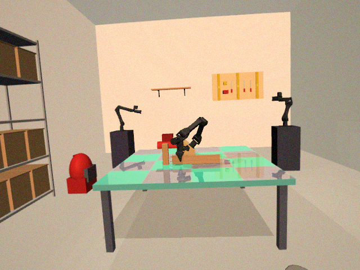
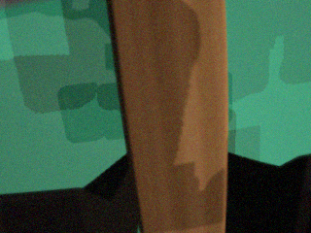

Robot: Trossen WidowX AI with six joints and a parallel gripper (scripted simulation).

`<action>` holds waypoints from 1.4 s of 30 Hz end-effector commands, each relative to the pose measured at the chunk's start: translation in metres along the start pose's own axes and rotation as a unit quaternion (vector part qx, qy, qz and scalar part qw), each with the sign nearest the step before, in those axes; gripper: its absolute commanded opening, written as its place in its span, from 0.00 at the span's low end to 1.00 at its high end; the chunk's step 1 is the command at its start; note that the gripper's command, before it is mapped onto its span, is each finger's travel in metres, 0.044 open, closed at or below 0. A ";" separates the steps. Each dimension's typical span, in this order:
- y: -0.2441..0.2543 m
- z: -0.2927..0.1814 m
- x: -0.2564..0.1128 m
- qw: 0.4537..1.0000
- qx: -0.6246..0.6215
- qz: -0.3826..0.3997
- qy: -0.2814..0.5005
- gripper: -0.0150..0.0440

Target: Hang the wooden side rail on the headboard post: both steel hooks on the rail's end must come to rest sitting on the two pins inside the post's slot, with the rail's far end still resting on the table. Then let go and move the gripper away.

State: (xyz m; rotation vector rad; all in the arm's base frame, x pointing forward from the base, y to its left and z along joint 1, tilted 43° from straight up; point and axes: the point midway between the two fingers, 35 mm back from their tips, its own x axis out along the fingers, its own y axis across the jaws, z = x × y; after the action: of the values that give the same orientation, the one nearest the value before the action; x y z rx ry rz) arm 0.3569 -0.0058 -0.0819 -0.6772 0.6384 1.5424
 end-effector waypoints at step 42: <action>0.003 0.000 -0.004 1.000 -0.002 0.003 0.000 0.25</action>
State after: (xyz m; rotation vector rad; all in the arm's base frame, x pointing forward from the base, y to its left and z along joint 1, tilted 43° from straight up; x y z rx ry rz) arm 0.3527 -0.0061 -0.0807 -0.6687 0.6438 1.5512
